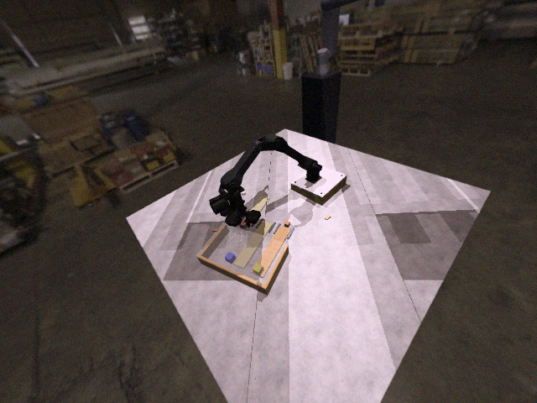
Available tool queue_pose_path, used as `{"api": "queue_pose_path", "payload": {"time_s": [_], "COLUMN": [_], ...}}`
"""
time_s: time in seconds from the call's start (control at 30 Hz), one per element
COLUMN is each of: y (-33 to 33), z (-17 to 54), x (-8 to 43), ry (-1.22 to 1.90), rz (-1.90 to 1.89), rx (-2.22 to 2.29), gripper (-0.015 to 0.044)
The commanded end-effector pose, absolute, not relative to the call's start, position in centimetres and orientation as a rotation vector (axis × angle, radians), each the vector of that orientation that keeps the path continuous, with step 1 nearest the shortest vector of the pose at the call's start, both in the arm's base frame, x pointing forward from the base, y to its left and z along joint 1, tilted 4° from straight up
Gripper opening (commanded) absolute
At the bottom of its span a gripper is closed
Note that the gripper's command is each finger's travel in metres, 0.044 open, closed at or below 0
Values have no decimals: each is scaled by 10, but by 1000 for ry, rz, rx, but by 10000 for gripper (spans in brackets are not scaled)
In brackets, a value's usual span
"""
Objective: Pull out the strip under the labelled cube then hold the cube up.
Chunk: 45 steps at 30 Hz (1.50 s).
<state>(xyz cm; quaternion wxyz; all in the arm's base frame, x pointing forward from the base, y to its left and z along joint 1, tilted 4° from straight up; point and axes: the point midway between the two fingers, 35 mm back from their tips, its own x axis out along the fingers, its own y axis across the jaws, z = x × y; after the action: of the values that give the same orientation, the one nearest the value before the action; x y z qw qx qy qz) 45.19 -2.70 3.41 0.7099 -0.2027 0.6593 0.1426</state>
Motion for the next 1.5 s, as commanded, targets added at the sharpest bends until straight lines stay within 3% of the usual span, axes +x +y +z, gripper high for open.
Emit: {"api": "queue_pose_path", "payload": {"time_s": [0.0, 0.07, 0.2, 0.47, 0.6, 1.47], "y": [-28, -28, -27, -27, -27, -19], "z": [29, 29, 32, 32, 33, 67], "x": [451, 451, 452, 452, 449, 373], "ry": [1467, 1467, 1465, 1465, 1466, 1474], "rz": [316, 316, 317, 317, 317, 319], "rx": [-454, -454, -449, -449, -450, -453], "gripper": [250, 250, 145, 92, 0, 0]}}
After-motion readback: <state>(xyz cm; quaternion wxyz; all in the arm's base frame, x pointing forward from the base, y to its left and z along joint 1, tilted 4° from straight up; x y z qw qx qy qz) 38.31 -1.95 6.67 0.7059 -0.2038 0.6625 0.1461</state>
